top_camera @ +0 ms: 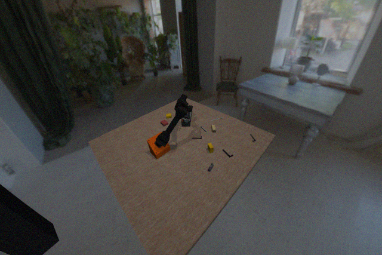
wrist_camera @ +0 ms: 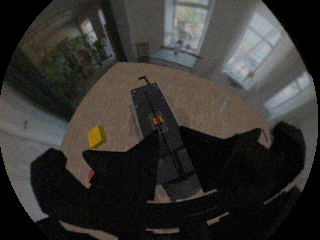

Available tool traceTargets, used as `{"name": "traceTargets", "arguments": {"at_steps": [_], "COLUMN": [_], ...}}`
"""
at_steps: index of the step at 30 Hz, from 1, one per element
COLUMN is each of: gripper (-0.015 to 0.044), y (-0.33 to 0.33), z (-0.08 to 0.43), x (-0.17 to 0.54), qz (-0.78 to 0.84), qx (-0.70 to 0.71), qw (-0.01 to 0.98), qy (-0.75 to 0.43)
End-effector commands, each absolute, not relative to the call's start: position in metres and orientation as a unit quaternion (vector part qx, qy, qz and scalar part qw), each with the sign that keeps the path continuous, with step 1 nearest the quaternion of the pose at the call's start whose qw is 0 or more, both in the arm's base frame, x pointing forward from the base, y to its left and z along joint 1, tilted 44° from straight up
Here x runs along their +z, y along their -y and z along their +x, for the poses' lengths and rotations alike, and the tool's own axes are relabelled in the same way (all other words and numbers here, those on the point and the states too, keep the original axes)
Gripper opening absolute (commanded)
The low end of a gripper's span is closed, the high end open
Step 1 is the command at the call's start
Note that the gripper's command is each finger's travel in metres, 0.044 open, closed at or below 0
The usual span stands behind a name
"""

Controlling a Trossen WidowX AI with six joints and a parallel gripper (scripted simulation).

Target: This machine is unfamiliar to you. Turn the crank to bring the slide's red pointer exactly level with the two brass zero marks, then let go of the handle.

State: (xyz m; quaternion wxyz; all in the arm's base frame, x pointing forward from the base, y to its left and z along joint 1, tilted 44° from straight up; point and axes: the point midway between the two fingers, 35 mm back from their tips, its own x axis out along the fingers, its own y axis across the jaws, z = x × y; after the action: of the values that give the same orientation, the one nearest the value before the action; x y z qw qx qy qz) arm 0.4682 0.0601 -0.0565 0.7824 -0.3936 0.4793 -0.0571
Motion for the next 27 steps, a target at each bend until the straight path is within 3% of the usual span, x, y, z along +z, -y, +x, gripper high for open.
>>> {"name": "traceTargets", "arguments": {"at_steps": [1, 8, 10, 27], "gripper": [0.0236, 0.0420, 0.0440, 0.0000], "y": [-0.0599, -0.0599, -0.0599, -0.0599], "z": [0.4682, 0.4682, 0.4682, 0.4682], "x": [-0.0565, -0.0565, -0.0565, -0.0565], "qz": [-0.394, -0.394, -0.394, -0.394], "qx": [-0.057, -0.057, -0.057, -0.057], "qw": [0.782, 0.782, 0.782, 0.782], "qy": [-0.479, -0.479, -0.479, -0.479]}}
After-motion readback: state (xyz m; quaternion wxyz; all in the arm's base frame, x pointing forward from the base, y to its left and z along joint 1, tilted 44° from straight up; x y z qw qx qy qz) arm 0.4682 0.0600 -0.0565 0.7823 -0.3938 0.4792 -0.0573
